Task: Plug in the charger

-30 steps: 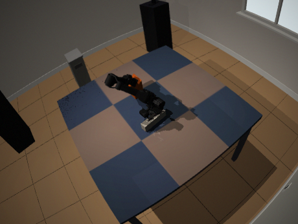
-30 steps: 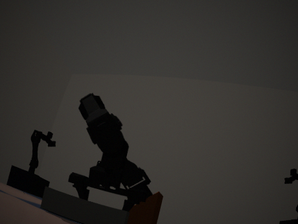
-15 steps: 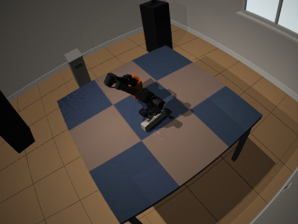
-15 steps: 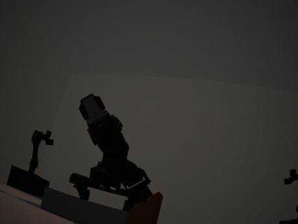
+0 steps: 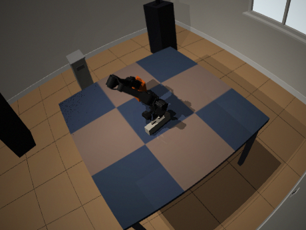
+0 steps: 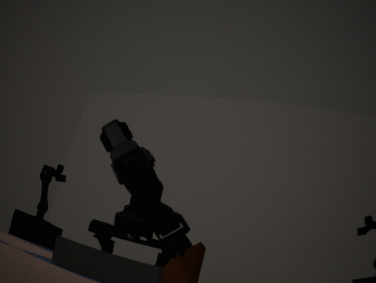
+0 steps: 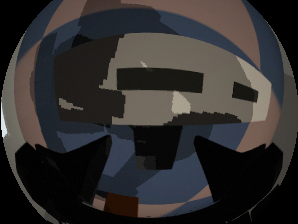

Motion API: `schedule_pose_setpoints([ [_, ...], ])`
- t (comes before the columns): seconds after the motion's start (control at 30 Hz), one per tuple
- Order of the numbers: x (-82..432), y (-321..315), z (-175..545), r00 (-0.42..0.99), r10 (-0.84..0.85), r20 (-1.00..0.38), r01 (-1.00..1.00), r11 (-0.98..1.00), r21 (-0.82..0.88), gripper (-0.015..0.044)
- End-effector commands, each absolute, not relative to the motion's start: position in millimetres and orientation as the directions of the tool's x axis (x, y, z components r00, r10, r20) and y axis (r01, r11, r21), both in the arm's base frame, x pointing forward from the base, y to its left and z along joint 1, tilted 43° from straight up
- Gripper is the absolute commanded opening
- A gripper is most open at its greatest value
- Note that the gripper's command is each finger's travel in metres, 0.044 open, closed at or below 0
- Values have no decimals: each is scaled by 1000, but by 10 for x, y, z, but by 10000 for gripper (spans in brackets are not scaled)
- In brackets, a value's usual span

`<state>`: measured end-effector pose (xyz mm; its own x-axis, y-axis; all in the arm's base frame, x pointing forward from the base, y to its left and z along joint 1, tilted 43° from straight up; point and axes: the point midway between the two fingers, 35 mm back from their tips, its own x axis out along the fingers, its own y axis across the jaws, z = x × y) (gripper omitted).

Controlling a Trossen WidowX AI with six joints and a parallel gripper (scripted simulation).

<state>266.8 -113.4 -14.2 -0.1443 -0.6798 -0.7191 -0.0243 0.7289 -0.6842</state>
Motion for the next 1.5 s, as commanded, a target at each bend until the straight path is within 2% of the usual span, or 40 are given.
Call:
schedule_pose_setpoints([
  [0.0,2627,-1133,-128,-142,-678,-721,-24,730,-683,440],
  [1.47,2117,-1116,-105,-143,-678,-721,-25,730,-683,440],
])
